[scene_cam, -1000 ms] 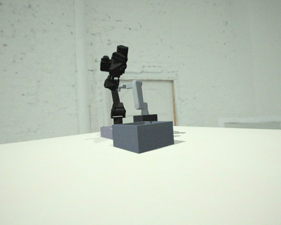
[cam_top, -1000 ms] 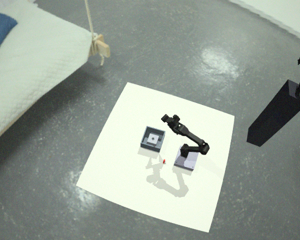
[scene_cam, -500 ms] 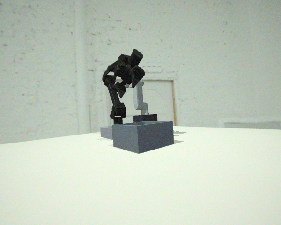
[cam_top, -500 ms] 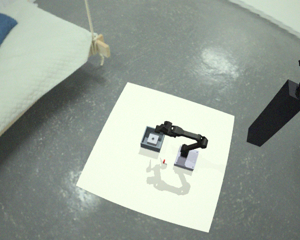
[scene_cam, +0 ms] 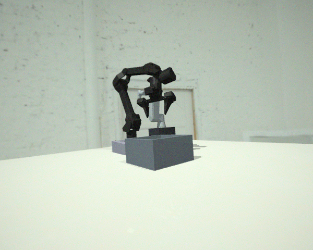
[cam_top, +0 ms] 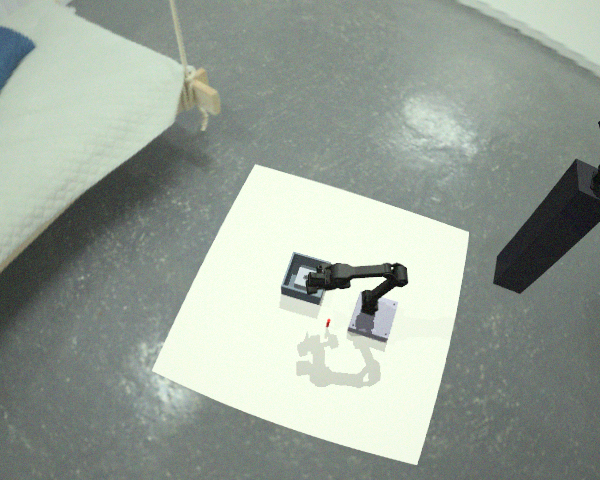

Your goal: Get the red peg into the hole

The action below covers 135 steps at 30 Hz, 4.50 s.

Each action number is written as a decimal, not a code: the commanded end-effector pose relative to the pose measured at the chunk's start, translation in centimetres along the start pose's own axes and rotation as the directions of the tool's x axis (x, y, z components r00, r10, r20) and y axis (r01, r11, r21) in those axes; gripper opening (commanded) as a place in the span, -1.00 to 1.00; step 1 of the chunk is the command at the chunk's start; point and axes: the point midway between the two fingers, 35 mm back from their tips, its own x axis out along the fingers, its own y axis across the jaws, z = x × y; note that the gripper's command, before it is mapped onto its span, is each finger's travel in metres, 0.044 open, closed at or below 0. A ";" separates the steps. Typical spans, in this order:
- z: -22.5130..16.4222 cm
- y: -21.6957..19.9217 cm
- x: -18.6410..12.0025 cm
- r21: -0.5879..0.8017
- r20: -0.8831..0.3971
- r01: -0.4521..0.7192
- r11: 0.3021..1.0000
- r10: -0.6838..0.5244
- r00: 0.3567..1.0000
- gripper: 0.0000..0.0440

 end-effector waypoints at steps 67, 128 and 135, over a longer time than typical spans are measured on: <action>-13.7 0.0 11.3 -0.370 -0.123 0.184 0.911 -0.244 0.962 -1.00; 8.5 4.9 13.7 -0.118 -0.023 0.125 0.985 -0.129 0.991 -1.00; 8.1 4.5 15.7 -0.185 -0.081 0.112 0.976 -0.129 0.988 -0.76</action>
